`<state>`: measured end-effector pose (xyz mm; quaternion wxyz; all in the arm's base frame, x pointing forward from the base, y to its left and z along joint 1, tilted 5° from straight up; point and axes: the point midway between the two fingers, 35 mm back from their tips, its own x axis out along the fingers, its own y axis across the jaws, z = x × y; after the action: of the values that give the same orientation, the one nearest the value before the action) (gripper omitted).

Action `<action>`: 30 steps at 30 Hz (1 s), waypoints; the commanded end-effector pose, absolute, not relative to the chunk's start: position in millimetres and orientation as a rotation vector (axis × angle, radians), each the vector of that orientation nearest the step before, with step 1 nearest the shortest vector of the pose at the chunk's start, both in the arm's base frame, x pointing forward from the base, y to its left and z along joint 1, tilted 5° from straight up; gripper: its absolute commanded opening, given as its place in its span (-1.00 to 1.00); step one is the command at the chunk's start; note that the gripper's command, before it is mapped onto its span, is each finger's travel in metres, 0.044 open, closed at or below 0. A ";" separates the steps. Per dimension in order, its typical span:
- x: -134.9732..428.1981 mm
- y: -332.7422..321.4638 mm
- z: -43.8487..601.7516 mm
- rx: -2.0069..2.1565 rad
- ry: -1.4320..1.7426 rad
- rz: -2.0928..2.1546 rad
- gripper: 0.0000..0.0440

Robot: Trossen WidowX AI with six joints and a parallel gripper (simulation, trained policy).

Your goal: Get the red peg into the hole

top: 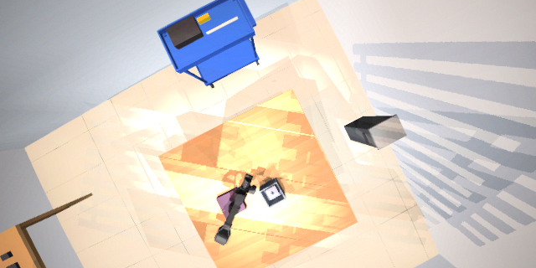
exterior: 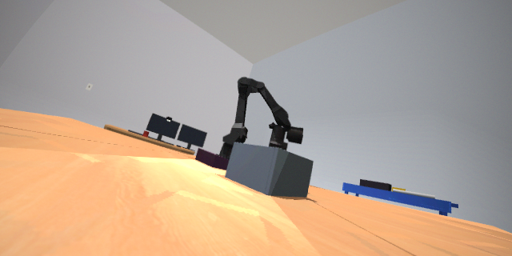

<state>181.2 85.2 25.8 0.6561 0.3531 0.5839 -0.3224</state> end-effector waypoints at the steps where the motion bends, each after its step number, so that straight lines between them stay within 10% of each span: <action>1: 180.8 85.0 23.5 0.809 1.352 -0.742 -0.90; 30: 228.2 28.8 104.6 0.635 1.103 -0.698 -1.00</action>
<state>221.0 35.0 91.3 0.7384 0.2907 0.5177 -0.3198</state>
